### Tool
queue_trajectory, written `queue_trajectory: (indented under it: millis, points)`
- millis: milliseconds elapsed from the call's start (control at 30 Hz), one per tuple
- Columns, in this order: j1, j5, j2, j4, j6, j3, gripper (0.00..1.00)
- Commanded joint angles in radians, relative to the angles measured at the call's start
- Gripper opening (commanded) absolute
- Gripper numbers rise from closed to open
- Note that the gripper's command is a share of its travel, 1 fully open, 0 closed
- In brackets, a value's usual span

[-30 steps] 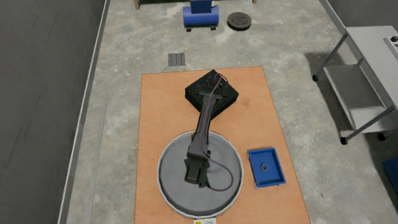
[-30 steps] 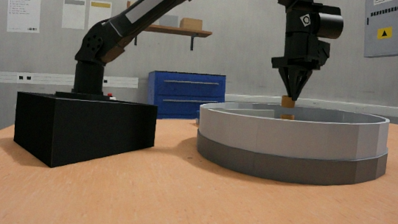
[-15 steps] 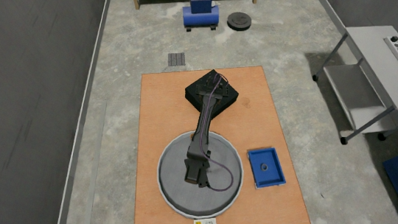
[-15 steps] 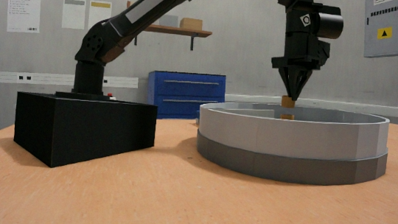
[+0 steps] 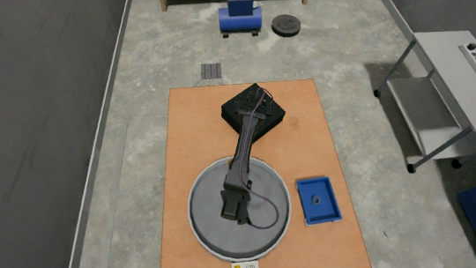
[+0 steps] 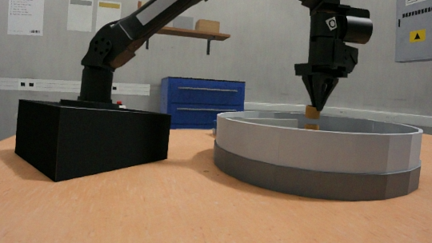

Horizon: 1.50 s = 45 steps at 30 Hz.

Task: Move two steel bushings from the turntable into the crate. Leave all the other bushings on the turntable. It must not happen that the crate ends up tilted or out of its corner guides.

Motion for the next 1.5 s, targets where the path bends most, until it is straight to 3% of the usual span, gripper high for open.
queue_trajectory:
  millis: [0, 1467]
  points:
    - [0.014, 0.004, -0.036, 0.031, 0.009, -0.03, 0.0]
    - [0.009, 0.004, -0.038, 0.043, 0.009, -0.042, 0.0]
